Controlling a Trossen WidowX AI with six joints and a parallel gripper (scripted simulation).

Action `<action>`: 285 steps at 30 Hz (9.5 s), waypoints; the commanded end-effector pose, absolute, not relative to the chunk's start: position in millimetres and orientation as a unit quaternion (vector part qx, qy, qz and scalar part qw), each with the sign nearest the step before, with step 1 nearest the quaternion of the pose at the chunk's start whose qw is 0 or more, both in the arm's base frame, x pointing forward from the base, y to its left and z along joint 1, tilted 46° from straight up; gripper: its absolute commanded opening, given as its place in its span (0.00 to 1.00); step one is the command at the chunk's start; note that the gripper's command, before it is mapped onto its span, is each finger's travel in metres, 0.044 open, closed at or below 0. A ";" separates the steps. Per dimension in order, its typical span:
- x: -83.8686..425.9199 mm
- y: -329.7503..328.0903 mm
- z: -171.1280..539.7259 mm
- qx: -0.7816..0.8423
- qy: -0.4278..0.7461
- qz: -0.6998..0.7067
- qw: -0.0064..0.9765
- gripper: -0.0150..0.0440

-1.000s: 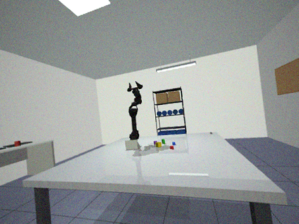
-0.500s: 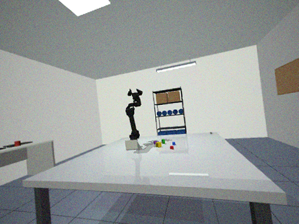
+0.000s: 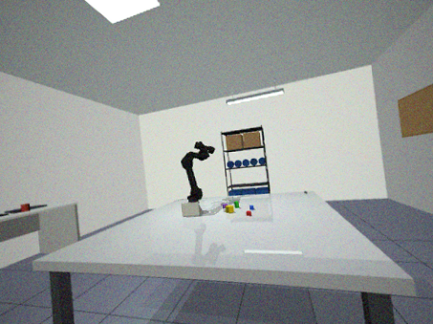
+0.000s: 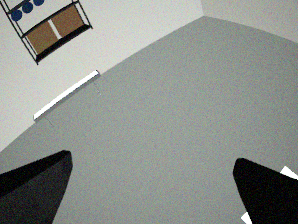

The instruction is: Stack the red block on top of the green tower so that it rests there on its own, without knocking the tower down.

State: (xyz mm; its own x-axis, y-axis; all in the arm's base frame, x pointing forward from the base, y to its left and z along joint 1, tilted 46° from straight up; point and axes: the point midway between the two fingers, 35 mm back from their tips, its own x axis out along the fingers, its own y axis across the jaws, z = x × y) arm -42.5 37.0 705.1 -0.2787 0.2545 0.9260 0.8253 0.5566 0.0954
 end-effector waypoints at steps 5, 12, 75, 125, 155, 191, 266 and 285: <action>35.4 153.5 687.7 -0.472 -0.723 -0.125 0.489 1.00; 110.0 203.6 655.9 -0.550 -0.664 -0.023 0.506 1.00; 423.9 -91.1 32.2 0.226 0.610 0.216 0.728 1.00; 388.3 -84.4 -49.0 0.402 0.668 0.136 0.611 1.00; 388.6 -78.8 -54.5 0.402 0.668 0.136 0.611 0.69; 382.8 -138.3 4.0 0.401 0.669 0.135 0.611 0.25; 280.1 -0.3 164.5 0.405 0.671 0.136 0.606 0.25; 285.9 40.1 128.1 0.405 0.671 0.137 0.606 0.25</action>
State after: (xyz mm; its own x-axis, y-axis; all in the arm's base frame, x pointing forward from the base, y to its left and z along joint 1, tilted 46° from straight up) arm 286.0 30.7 134.0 0.0597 0.7061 -0.7056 0.3790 0.6379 0.6704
